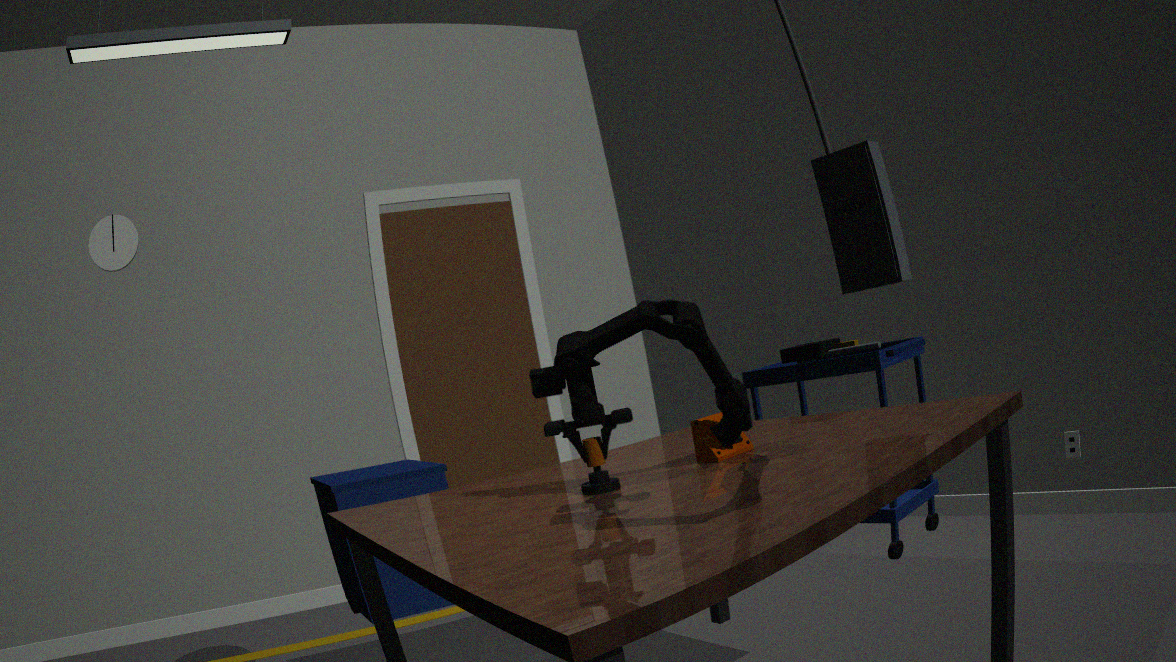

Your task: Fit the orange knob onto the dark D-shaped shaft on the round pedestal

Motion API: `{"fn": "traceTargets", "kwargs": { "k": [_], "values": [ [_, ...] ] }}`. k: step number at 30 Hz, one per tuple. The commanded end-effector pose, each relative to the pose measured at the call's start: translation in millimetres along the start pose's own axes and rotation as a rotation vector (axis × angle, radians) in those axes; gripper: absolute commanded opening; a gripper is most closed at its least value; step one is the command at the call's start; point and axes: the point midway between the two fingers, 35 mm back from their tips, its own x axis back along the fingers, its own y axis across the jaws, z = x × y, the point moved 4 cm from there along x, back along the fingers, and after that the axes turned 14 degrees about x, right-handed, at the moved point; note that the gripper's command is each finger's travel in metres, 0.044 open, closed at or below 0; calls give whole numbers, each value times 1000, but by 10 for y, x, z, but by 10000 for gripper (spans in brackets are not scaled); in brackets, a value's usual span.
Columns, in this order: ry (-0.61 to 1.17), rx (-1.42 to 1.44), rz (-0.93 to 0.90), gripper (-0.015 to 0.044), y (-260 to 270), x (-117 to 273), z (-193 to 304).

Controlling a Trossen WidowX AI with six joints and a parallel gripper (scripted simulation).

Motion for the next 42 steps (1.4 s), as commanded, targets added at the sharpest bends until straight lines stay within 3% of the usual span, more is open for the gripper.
{"fn": "traceTargets", "kwargs": {
  "k": [1, 11, 18, 42],
  "values": [
    [-1, -3, -2, 0, 15, 3, -3],
    [-1, -12, -2, 0, 25, 47, 5],
    [-1, -212, -2, 0, 41, 54, 8],
    [-1, -212, -2, 0, -19, 13, 0]
  ]
}}
